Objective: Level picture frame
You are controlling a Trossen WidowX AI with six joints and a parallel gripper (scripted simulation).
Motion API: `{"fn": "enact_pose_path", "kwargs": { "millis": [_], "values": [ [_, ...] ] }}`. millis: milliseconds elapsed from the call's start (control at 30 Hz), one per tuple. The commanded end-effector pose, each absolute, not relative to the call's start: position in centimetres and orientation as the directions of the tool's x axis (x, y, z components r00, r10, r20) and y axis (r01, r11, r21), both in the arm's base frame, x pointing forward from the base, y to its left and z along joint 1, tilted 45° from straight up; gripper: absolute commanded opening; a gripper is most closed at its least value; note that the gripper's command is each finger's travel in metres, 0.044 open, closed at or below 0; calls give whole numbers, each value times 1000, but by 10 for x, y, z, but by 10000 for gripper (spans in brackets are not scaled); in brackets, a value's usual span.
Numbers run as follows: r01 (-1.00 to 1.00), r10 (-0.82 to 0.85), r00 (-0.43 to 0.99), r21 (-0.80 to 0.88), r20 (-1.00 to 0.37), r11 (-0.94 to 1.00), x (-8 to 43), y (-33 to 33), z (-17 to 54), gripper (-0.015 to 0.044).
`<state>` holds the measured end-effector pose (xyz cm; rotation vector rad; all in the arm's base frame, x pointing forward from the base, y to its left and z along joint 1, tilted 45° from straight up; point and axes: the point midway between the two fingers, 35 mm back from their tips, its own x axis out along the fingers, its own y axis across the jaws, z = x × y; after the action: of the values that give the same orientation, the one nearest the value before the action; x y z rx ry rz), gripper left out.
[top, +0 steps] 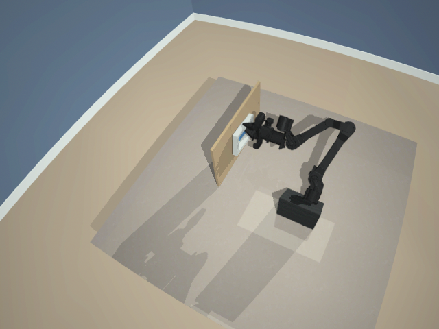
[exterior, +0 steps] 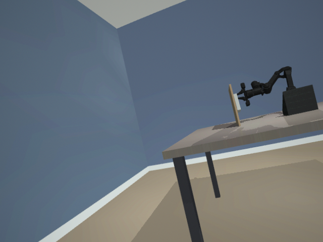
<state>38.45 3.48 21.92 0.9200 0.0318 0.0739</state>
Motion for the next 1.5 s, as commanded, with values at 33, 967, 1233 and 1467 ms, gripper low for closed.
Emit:
{"fn": "enact_pose_path", "kwargs": {
  "millis": [33, 967, 1233, 1467],
  "values": [
    [-64, 88, 996, 793, 13, 606, 384, 38, 221, 0],
    [-64, 88, 996, 793, 13, 606, 384, 38, 221, 0],
    [-64, 88, 996, 793, 13, 606, 384, 36, 219, 0],
    [-64, 88, 996, 793, 13, 606, 385, 35, 217, 0]
  ]
}}
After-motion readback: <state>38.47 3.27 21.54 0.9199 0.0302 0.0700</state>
